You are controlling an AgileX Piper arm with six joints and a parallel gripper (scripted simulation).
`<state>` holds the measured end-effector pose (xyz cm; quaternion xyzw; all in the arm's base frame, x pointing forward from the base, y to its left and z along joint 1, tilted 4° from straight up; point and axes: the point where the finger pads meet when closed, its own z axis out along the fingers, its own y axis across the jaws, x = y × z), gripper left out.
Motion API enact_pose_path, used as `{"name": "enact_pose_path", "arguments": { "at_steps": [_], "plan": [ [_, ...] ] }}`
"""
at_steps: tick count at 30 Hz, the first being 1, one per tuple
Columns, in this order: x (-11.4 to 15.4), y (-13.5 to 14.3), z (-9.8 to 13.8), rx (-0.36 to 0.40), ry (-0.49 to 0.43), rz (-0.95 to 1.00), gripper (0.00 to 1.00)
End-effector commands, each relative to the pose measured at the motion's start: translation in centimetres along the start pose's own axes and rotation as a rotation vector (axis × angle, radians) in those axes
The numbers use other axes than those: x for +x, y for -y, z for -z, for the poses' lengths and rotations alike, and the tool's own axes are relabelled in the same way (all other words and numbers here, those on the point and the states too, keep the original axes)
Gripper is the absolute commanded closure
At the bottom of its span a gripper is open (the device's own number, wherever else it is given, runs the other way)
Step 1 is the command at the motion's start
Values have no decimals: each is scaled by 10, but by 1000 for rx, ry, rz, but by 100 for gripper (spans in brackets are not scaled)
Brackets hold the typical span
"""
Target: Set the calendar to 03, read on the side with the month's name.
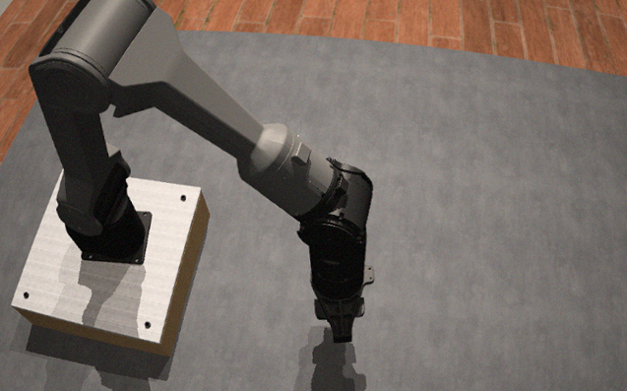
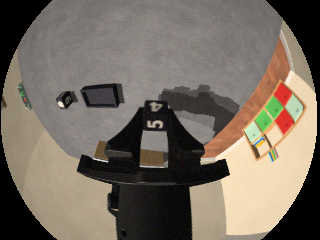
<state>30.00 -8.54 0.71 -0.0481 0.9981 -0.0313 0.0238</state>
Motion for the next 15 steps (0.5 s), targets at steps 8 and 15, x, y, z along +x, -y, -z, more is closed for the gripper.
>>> {"name": "enact_pose_path", "arguments": {
  "at_steps": [8, 15],
  "plan": [
    [-1, 0, 50, 1, 4, 0, 66],
    [0, 0, 59, -1, -1, 0, 66]
  ]
}}
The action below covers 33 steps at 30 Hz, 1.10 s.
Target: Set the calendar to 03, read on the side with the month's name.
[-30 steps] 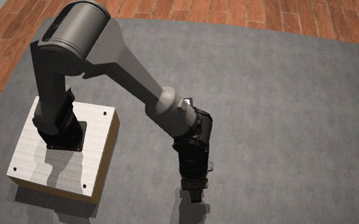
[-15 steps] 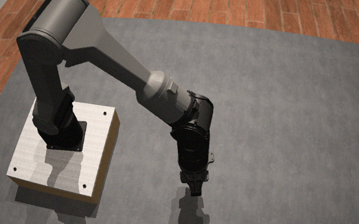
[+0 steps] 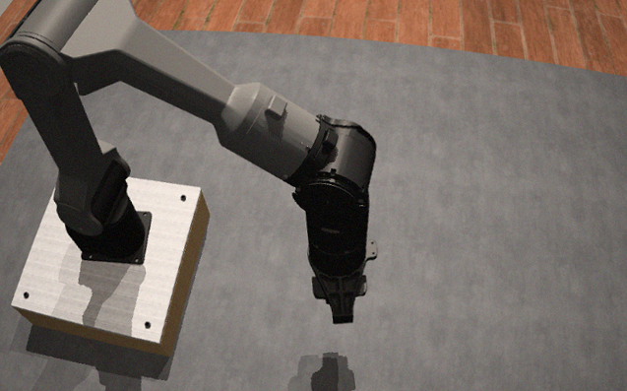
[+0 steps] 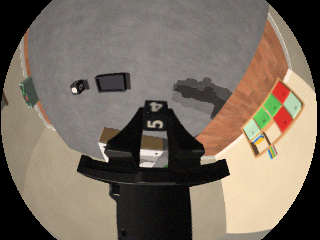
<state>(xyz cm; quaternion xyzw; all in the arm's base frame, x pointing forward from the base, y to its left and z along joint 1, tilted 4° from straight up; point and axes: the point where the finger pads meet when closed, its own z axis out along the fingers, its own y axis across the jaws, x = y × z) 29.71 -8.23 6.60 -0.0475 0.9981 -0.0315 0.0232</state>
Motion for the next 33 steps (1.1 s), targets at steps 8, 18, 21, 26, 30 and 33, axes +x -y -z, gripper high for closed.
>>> {"name": "enact_pose_path", "arguments": {
  "at_steps": [8, 18, 21, 26, 30, 33],
  "plan": [
    [0, -2, 0, -1, 0, 0, 66],
    [3, -89, 11, 0, 1, 9, 66],
    [3, -89, 11, -1, 1, 8, 66],
    [3, -89, 11, -1, 1, 8, 66],
    [3, -89, 10, -1, 0, 8, 66],
    [4, -89, 6, -1, -3, 8, 66]
  ]
}}
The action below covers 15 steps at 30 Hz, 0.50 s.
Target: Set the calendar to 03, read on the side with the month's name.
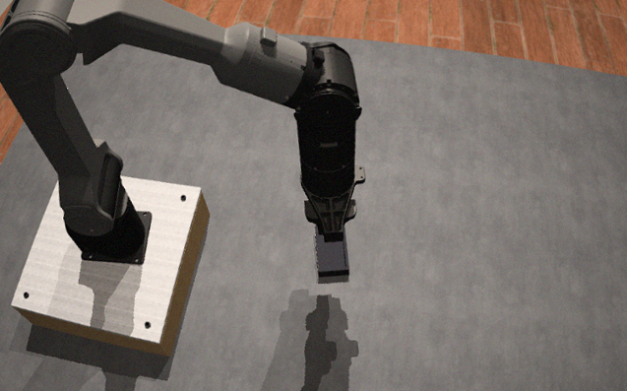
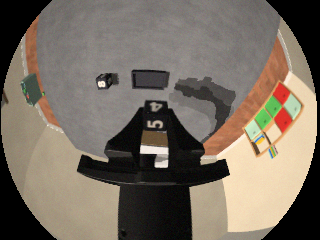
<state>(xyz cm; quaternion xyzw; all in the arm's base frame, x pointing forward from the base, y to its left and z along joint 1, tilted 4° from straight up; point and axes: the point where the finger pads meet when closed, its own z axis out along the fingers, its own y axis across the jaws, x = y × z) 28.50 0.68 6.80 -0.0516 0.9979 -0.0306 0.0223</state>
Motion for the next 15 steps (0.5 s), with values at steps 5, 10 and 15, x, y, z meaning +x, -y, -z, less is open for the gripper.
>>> {"name": "enact_pose_path", "arguments": {
  "at_steps": [5, 10, 15],
  "plan": [
    [0, 0, -8, 1, -2, 0, 66],
    [0, 0, -25, 2, -2, -1, 66],
    [-1, 0, -48, 2, -2, -1, 66]
  ]
}}
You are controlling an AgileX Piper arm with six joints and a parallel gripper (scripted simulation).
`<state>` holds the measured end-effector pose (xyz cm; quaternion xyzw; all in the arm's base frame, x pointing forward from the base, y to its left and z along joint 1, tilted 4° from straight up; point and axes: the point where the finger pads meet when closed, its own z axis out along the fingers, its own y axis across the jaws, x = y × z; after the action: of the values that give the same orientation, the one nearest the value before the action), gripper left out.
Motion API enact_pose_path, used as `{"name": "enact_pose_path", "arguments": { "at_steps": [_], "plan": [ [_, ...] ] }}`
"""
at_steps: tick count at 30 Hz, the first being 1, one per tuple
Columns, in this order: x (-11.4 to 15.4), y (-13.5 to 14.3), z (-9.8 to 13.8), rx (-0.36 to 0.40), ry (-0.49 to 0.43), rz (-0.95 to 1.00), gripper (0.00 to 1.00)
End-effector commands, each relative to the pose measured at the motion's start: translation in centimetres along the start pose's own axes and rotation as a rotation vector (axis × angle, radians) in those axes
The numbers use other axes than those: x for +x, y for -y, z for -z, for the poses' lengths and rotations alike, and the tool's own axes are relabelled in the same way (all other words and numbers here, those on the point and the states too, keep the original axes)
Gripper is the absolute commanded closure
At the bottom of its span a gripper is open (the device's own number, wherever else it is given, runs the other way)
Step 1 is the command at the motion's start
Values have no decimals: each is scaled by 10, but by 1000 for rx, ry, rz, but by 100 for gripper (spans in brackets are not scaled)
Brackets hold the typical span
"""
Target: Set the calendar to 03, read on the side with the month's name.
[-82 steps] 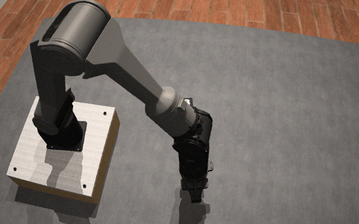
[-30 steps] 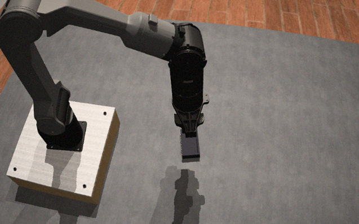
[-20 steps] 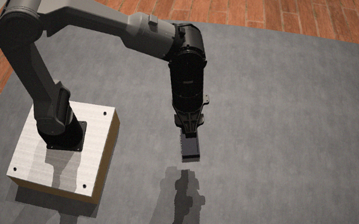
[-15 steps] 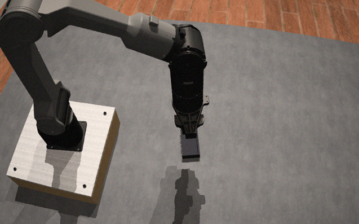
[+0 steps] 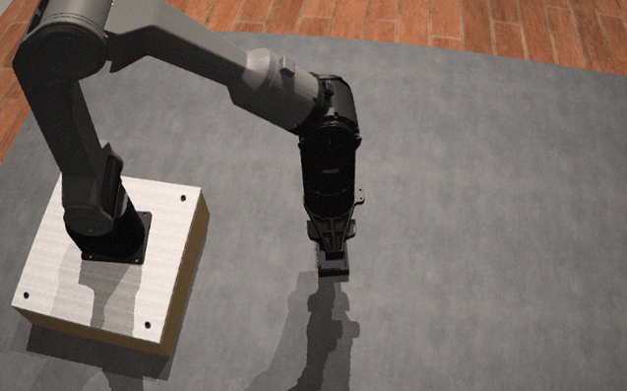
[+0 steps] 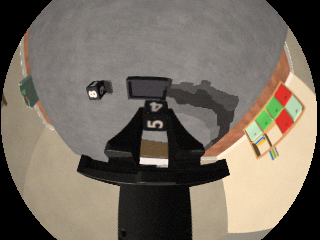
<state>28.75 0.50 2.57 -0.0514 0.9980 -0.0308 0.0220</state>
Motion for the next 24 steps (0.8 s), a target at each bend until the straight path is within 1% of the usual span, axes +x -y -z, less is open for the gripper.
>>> {"name": "enact_pose_path", "arguments": {
  "at_steps": [1, 4, 6, 13, 24],
  "plan": [
    [0, 0, -10, 1, -1, -1, 66],
    [0, 0, -23, 1, -1, 0, 66],
    [0, 0, -23, 1, -1, 0, 66],
    [-1, 0, -43, 1, -1, 0, 66],
    [-2, -1, -45, 1, 2, 0, 66]
  ]
}}
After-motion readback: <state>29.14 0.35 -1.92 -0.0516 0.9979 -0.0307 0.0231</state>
